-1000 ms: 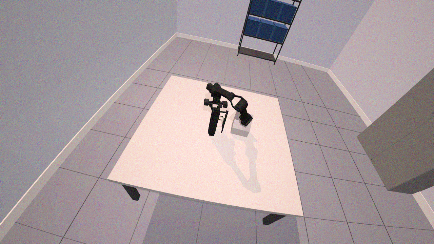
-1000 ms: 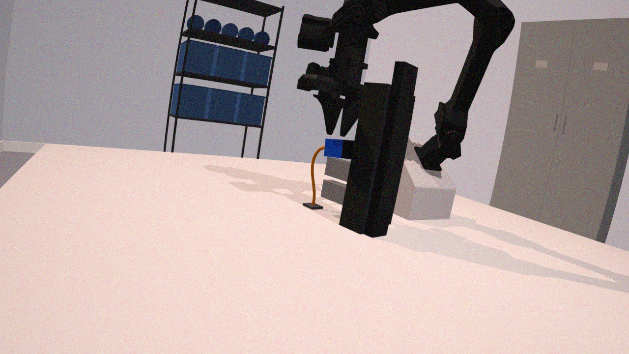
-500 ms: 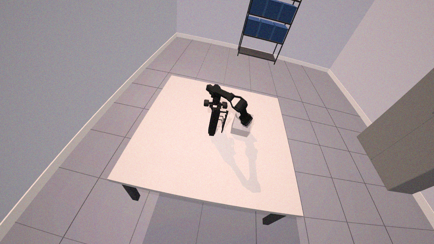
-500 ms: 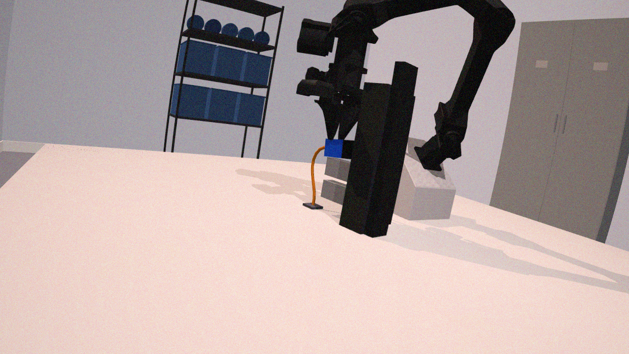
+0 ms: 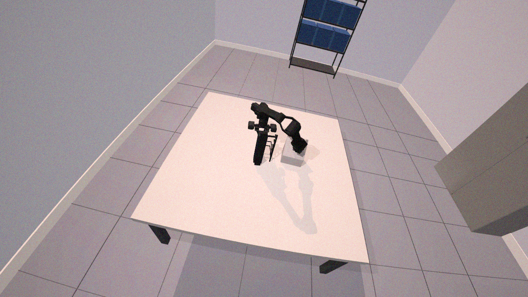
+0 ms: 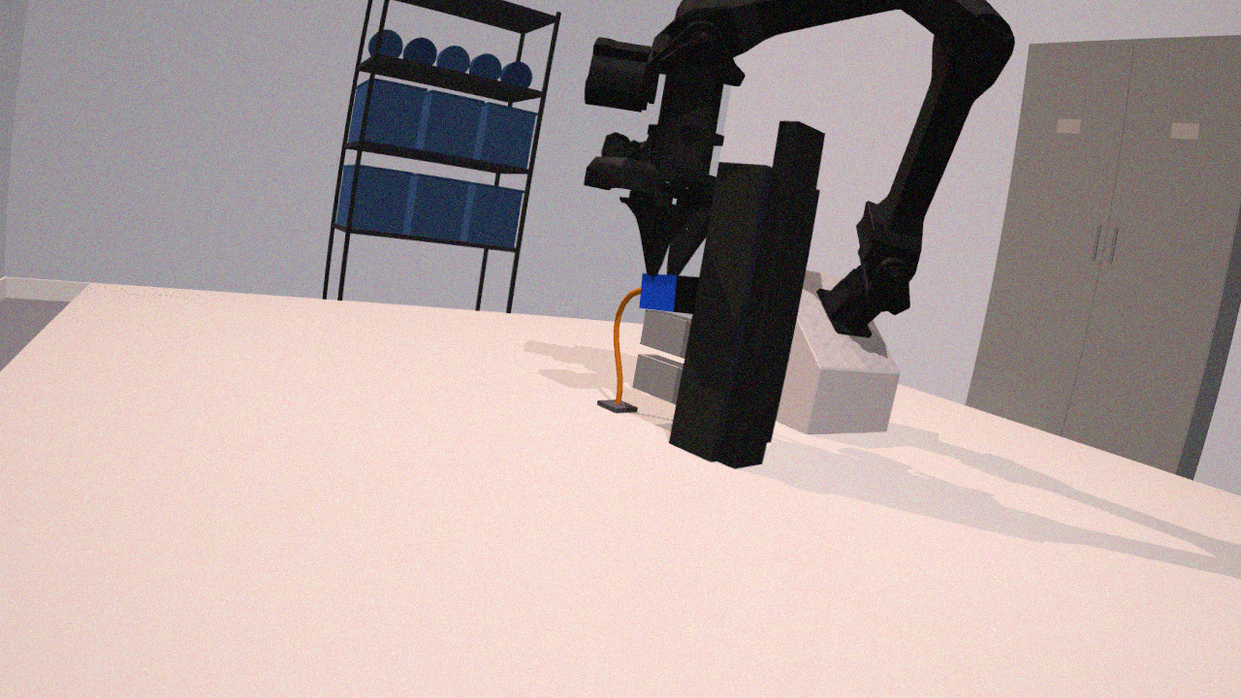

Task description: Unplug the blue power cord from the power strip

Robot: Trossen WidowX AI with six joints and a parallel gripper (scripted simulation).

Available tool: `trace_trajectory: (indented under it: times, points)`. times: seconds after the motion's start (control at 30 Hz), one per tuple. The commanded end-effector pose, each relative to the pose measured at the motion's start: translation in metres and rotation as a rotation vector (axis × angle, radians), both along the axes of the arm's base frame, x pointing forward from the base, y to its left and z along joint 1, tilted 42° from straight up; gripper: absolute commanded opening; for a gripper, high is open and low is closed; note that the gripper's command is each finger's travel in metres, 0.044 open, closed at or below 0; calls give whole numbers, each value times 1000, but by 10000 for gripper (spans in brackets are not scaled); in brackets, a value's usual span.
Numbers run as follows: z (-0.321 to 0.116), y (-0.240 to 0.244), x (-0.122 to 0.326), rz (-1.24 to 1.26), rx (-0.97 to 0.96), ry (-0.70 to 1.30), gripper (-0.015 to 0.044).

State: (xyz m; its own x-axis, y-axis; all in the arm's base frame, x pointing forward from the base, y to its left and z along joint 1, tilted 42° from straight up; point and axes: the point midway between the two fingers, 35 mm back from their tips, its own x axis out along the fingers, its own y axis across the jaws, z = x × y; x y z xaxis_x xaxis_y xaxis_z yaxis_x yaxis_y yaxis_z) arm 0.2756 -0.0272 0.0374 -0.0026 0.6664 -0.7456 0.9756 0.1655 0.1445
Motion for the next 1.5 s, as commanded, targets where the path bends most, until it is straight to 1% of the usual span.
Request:
trace_trajectory:
  times: [0.0, 0.63, 0.77, 1.07, 1.2, 1.33, 1.47]
  points:
    - [-5, -7, 3, -2, -11, -2, 0]
    - [-23, -31, 11, -4, -11, 0, 0]
    - [-18, -19, 9, -6, -4, 3, 105]
    - [-18, -19, 9, -6, -4, 3, 341]
    - [-27, -37, 15, -6, -6, 2, 440]
    - [-46, -69, 21, -6, -7, 2, 440]
    - [-48, -71, 21, -6, -7, 2, 440]
